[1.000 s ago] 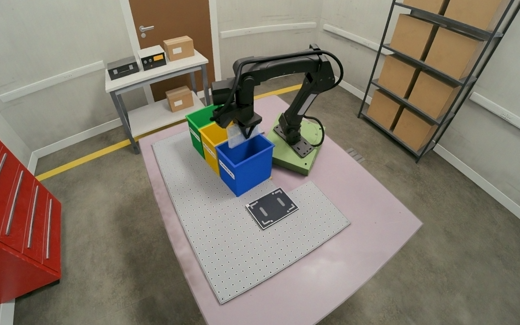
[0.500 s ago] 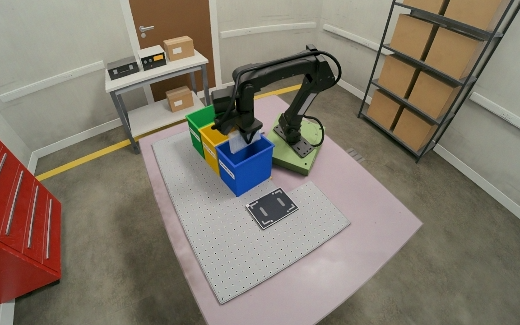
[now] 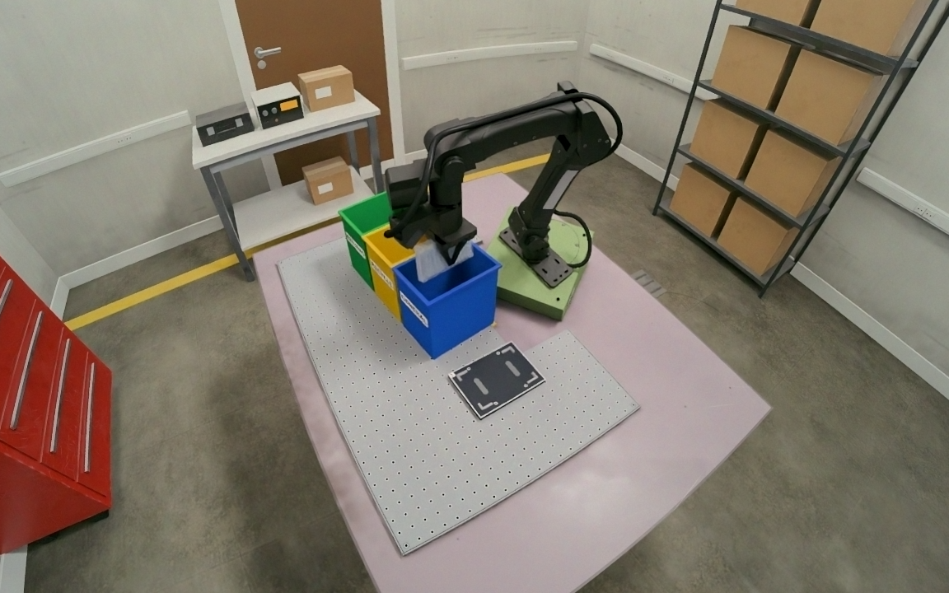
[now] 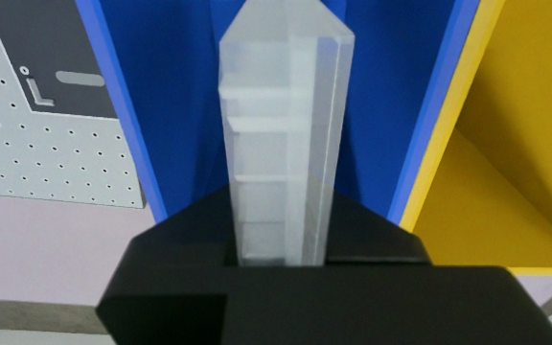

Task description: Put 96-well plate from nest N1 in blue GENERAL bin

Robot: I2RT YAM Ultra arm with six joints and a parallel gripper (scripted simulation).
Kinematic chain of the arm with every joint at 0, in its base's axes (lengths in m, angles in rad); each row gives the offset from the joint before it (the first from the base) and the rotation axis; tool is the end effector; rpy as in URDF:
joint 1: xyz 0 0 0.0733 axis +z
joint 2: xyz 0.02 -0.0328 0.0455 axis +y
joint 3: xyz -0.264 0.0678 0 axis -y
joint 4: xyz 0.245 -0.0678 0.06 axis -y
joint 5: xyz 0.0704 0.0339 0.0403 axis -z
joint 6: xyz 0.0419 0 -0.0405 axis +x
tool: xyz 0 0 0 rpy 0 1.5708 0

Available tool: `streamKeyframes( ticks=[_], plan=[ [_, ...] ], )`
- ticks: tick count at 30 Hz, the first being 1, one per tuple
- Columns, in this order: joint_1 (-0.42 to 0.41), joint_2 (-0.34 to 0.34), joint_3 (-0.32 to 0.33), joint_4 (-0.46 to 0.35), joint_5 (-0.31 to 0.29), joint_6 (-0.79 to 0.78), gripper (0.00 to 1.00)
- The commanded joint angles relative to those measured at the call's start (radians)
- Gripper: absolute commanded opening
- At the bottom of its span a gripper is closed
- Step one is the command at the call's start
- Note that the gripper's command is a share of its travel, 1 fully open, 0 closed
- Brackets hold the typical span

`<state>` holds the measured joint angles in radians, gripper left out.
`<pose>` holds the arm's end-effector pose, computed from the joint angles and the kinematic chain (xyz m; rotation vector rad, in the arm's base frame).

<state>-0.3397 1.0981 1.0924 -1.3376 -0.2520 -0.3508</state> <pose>0.1641 -0.0457 0.3043 -0.0568 2.8343 0.2283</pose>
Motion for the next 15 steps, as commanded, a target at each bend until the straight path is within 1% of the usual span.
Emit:
streamKeyframes(
  ticks=[1, 15],
  plan=[
    [-0.005, 0.003, 0.042, 0.016, -0.001, 0.007, 0.0],
    [0.001, 0.0, 0.042, 0.016, 0.0, 0.009, 0.0]
  ],
)
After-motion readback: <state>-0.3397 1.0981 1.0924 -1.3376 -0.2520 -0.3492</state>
